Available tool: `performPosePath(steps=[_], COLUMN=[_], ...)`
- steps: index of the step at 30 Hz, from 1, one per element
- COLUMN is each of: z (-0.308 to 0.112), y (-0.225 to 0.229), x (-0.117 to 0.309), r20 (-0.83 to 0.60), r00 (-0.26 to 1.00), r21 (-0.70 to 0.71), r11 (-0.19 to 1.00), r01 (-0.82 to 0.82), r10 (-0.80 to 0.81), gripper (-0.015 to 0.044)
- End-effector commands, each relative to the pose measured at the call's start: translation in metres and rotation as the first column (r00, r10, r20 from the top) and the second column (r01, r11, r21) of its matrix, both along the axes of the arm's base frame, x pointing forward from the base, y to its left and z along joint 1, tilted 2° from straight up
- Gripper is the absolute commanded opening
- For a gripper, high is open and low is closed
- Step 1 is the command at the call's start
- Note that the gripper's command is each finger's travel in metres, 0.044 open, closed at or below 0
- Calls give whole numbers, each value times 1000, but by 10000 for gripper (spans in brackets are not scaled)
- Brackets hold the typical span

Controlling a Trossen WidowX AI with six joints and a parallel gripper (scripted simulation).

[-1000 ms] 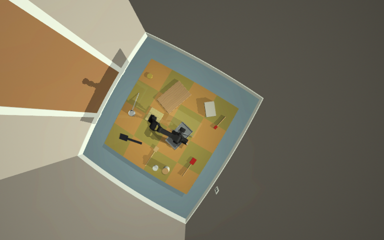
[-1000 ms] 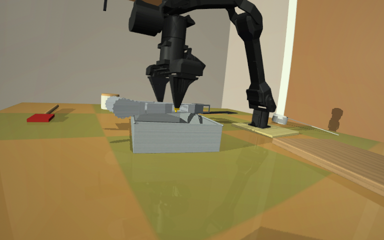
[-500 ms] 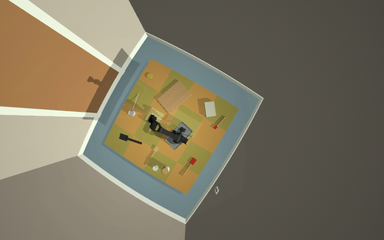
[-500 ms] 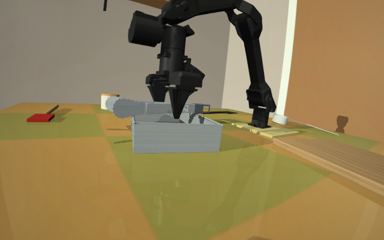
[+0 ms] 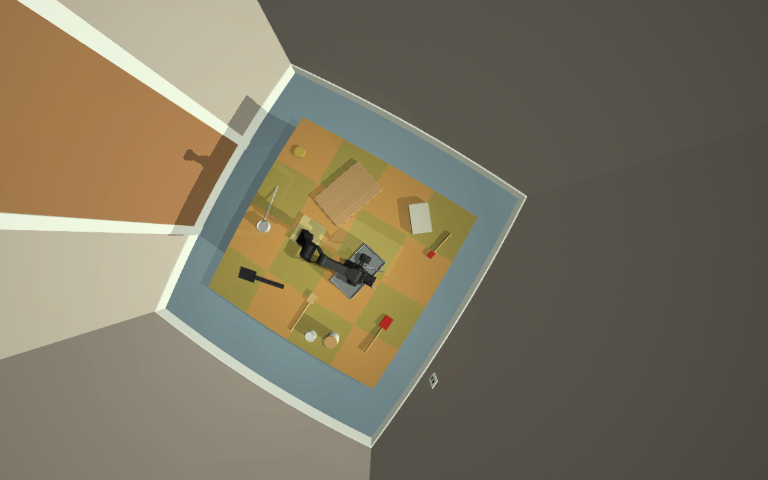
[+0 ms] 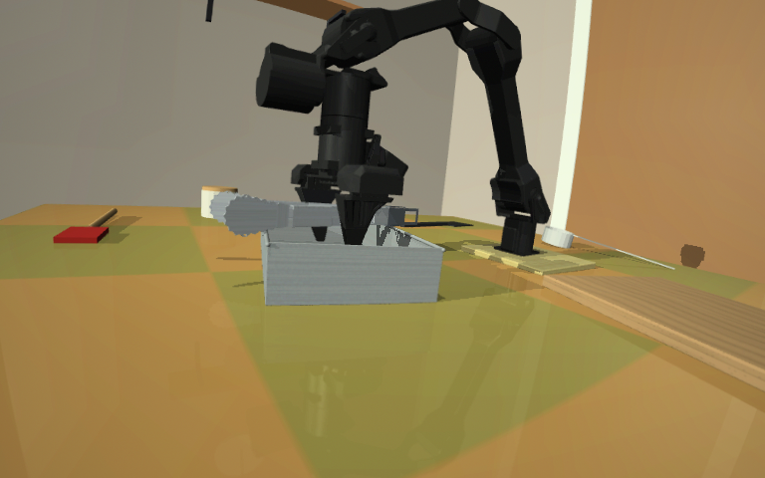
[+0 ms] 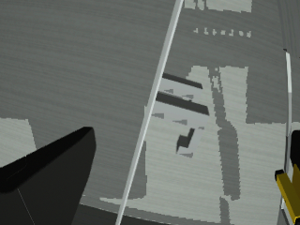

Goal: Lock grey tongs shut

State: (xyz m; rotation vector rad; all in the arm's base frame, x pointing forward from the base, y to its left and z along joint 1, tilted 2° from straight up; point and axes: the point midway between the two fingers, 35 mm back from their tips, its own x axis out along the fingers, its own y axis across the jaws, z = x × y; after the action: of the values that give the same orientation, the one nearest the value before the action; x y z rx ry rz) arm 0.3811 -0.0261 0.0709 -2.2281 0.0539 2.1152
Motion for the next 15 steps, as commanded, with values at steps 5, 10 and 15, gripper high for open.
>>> performPosePath(steps=[5,10,15], z=[1,1,1], y=[0,0,0], x=[0,0,0], r20=[1,1,1], r00=[1000,1000,1000], r21=[0,0,0], r11=[1000,1000,1000], r01=[0,0,0], r10=[0,0,0], gripper=[295,262,229])
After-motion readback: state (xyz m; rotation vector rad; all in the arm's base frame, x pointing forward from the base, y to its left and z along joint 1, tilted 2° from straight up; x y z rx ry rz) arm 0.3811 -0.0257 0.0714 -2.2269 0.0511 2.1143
